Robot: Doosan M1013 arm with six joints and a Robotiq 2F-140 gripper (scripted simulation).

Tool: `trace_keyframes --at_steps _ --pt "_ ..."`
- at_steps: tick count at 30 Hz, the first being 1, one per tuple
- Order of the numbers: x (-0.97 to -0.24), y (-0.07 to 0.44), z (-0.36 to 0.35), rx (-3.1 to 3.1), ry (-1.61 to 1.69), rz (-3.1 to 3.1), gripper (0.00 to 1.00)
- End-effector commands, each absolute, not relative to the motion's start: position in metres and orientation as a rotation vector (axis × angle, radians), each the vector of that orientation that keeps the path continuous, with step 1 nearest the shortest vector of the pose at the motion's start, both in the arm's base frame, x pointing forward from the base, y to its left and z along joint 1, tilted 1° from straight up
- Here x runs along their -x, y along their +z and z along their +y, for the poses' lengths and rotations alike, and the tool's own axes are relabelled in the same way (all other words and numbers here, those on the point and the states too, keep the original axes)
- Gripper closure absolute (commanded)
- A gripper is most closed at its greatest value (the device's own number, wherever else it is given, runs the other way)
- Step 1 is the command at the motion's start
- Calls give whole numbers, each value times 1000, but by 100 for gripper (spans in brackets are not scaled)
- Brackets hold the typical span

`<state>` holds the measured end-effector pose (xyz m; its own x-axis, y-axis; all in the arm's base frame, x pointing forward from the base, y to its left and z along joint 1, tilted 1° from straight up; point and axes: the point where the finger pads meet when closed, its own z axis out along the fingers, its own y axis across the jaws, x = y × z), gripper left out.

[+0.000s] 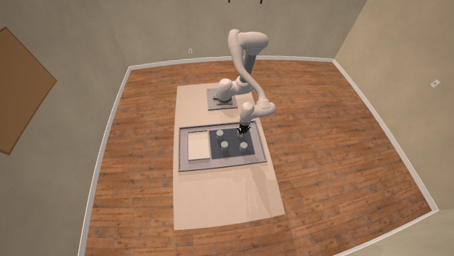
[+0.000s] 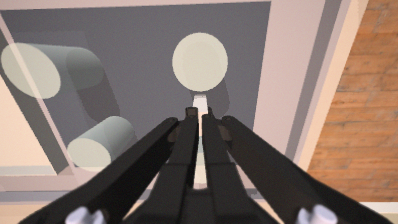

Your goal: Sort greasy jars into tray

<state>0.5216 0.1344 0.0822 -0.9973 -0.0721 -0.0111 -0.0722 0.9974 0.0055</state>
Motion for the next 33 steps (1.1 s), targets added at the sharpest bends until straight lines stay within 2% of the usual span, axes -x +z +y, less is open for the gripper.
trace_keyframes --at_steps 1,33 --pt "-516 80 136 110 7 3131 100" --pt "-512 80 135 110 7 3131 100"
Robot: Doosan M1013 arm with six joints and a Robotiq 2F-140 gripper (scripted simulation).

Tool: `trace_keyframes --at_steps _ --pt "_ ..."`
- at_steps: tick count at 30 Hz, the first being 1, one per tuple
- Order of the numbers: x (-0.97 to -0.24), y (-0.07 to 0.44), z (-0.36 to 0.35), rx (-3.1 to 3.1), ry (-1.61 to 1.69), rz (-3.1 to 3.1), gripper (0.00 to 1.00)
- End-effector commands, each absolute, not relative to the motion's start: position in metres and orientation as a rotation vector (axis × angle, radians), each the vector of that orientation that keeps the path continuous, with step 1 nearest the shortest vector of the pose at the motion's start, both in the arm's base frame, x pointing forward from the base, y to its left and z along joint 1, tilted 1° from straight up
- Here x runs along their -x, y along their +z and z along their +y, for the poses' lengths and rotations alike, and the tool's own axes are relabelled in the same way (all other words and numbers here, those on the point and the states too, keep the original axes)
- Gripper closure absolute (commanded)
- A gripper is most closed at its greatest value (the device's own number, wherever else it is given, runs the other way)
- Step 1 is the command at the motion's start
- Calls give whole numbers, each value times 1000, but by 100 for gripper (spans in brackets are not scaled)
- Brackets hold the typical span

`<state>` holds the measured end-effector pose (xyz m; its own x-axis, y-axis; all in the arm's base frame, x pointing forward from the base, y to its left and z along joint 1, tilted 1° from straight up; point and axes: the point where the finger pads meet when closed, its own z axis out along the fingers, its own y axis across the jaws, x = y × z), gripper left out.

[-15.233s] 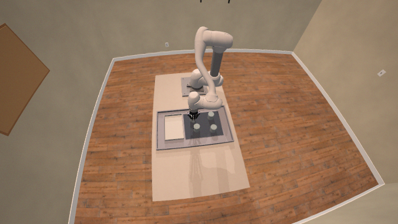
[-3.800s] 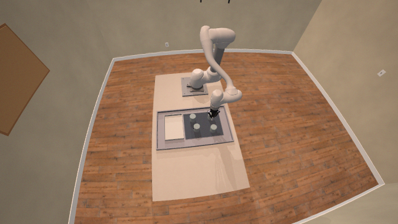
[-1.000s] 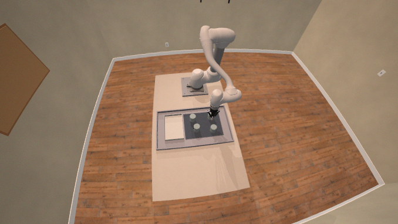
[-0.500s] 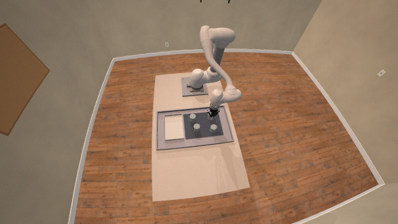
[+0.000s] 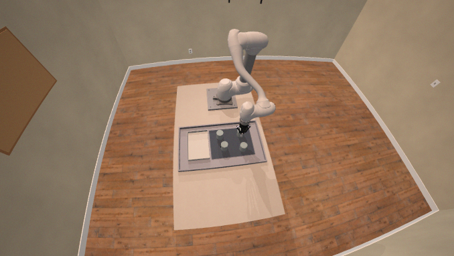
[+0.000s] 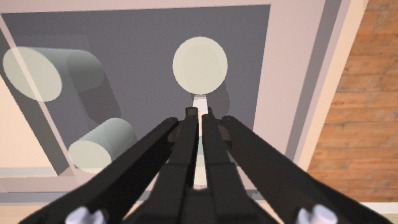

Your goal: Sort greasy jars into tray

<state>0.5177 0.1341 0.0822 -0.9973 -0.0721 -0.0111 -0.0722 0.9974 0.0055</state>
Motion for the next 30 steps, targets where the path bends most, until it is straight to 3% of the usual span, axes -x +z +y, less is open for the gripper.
trace_keyframes --at_steps 1,30 --pt "-512 80 135 110 7 3131 100" --pt "-509 80 135 110 7 3131 100"
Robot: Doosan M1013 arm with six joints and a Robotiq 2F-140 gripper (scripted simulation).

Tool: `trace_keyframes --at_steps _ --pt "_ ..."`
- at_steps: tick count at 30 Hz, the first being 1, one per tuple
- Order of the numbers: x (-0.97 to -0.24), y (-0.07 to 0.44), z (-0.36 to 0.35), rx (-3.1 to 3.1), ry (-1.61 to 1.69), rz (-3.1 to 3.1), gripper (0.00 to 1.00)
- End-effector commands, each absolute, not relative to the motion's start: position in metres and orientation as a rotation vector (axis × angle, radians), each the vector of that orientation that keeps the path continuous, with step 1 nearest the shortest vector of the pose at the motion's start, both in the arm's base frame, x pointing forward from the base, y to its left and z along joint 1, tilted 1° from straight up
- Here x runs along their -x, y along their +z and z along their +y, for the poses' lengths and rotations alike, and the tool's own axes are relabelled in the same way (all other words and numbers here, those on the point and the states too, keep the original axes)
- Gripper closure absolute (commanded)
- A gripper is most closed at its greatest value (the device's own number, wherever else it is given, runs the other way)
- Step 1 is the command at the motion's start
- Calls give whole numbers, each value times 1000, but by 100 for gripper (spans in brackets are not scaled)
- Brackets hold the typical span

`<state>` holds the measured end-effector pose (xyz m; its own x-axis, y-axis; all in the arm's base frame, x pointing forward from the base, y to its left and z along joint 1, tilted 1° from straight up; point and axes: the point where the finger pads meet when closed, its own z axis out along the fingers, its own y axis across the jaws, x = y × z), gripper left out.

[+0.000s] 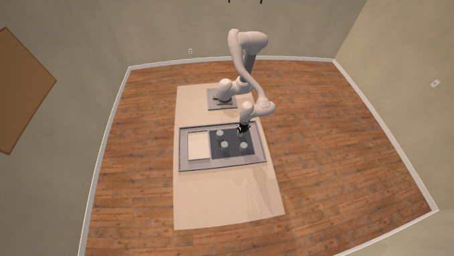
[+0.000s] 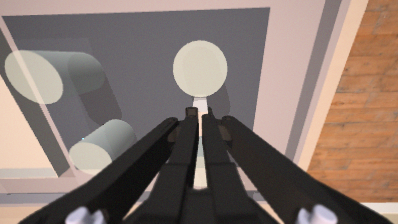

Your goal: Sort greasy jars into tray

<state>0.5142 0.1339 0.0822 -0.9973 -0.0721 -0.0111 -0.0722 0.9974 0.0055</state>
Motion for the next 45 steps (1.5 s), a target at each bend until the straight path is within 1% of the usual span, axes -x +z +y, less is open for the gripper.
trace_keyframes --at_steps 1,45 --pt "-509 80 135 110 7 3131 100" --pt "-503 82 135 110 7 3131 100"
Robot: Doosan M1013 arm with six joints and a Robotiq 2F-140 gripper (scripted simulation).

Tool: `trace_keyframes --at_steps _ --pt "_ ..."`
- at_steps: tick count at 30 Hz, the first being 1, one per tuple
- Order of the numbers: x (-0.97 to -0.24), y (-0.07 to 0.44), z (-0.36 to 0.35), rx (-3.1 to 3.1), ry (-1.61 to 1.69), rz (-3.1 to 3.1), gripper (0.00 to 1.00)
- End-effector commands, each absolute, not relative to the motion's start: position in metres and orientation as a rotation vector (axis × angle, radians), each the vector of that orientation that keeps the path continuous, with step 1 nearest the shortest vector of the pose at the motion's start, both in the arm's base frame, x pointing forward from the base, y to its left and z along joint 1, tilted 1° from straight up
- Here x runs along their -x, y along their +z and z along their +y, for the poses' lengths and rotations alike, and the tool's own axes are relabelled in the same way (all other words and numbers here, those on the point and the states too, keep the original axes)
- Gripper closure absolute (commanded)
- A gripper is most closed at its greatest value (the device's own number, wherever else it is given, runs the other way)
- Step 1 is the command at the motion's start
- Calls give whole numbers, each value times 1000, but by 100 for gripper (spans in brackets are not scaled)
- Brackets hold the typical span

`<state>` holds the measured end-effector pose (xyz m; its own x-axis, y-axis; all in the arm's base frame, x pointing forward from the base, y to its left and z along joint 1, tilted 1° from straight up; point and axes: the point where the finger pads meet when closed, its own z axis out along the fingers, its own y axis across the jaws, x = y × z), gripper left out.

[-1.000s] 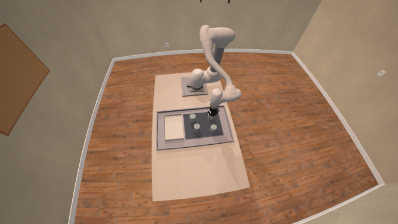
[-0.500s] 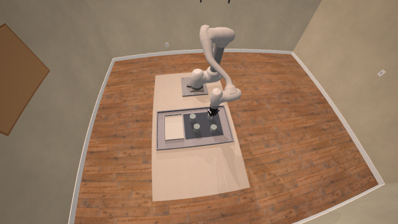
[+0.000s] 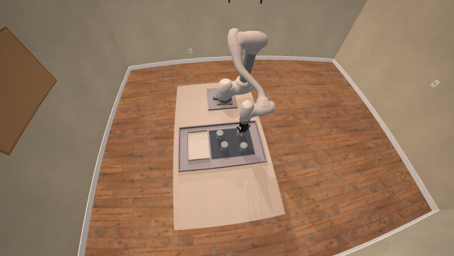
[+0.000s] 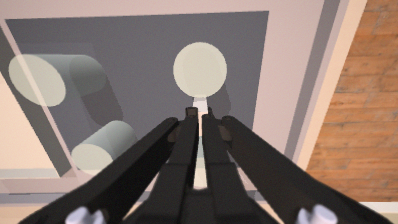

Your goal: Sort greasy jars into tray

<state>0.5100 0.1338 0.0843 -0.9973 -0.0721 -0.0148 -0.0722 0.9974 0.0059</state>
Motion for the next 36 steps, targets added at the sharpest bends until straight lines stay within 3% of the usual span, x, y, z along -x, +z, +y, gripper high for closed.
trace_keyframes --at_steps 1,36 --pt "-503 82 135 110 7 3131 100" --pt "-499 86 135 110 7 3131 100"
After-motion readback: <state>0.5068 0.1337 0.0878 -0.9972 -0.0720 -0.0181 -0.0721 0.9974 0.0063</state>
